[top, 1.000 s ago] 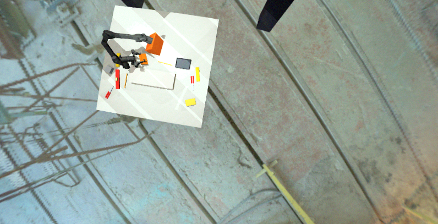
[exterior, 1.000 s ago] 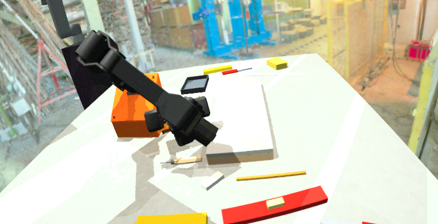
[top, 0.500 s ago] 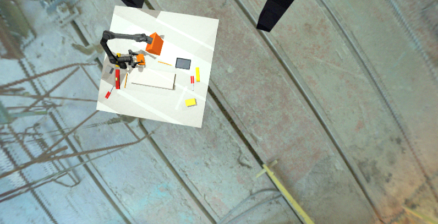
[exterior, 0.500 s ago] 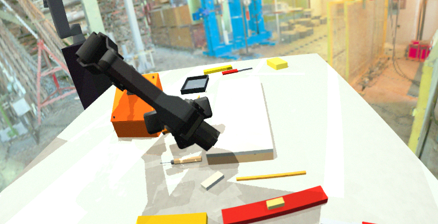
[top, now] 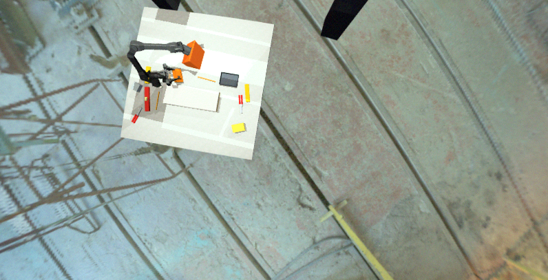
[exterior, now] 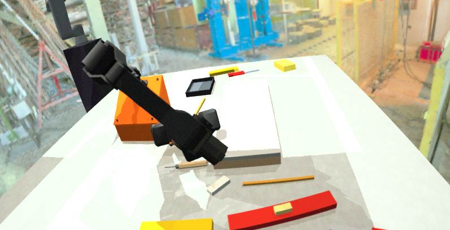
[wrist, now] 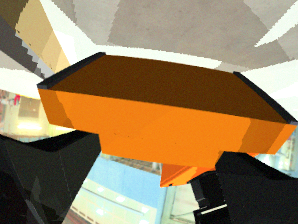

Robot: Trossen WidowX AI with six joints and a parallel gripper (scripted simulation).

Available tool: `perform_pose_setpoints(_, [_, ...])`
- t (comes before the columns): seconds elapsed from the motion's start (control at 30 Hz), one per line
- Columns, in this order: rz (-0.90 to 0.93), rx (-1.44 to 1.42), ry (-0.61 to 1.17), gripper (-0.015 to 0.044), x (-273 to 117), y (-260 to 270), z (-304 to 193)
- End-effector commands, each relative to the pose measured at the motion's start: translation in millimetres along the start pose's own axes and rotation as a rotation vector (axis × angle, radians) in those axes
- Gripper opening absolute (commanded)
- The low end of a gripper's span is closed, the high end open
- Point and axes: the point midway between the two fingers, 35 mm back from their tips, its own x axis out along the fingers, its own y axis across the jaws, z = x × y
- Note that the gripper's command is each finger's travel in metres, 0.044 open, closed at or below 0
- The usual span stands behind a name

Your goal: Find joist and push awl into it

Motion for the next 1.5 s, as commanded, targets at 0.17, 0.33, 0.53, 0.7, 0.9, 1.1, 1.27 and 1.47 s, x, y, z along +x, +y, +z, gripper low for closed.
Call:
perform_pose_setpoints(0.17, [-0.004,-0.003,0.002,0.0079,2.7,0.2,6.1])
perform_pose_setpoints(0.33, [-0.004,-0.003,0.002,0.021,2.7,0.2,6.1])
perform_pose_setpoints(0.53, [-0.004,-0.003,0.002,0.0368,2.7,0.2,6.1])
perform_pose_setpoints(0.7, [-0.004,-0.003,0.002,0.0379,2.7,0.2,6.1])
perform_pose_setpoints(0.9, [-0.004,-0.003,0.002,0.0379,2.7,0.2,6.1])
perform_pose_setpoints(1.1, [-0.004,-0.003,0.002,0.0379,2.7,0.2,6.1])
perform_pose_setpoints(1.27, [-0.001,0.002,-0.001,0.0379,3.5,0.4,9.0])
perform_pose_setpoints(1.47, [-0.001,0.002,-0.002,0.0379,1.8,0.4,12.0])
